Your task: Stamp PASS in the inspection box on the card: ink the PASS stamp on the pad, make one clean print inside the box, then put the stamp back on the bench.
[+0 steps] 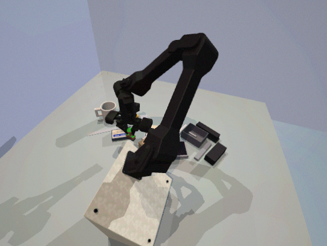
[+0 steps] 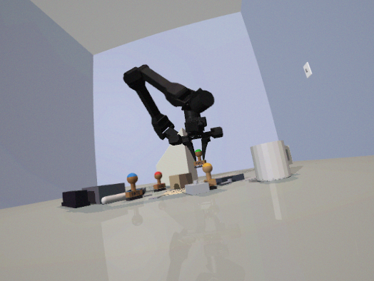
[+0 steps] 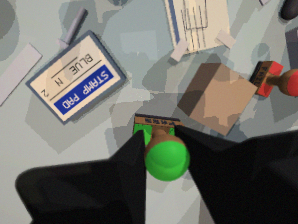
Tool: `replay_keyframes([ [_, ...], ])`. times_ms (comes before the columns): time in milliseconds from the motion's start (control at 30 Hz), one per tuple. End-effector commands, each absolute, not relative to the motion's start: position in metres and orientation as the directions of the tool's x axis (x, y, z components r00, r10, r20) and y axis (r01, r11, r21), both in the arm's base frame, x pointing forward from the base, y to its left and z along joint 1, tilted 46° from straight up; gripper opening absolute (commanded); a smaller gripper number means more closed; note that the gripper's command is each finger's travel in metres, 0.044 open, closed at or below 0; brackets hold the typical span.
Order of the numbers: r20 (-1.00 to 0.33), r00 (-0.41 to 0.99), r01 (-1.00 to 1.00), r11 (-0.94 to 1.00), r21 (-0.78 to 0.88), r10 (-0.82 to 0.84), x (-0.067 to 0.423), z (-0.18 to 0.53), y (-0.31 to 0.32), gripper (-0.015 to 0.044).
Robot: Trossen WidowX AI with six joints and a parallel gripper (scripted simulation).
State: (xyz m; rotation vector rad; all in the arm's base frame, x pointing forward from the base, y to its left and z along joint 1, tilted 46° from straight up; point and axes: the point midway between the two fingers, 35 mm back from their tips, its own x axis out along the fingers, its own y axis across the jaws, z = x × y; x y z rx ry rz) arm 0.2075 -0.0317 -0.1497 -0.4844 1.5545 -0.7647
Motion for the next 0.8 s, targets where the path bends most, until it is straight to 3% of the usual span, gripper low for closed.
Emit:
replay_keyframes([
  [0,-0.705,-0.136,0.134,0.692,-0.709,-0.696,0.208,-0.148,-0.029,0.0000],
  [767,-0.725,-0.132,0.132,0.713,-0.689,-0.676,0.228,-0.117,-0.047,0.0000],
])
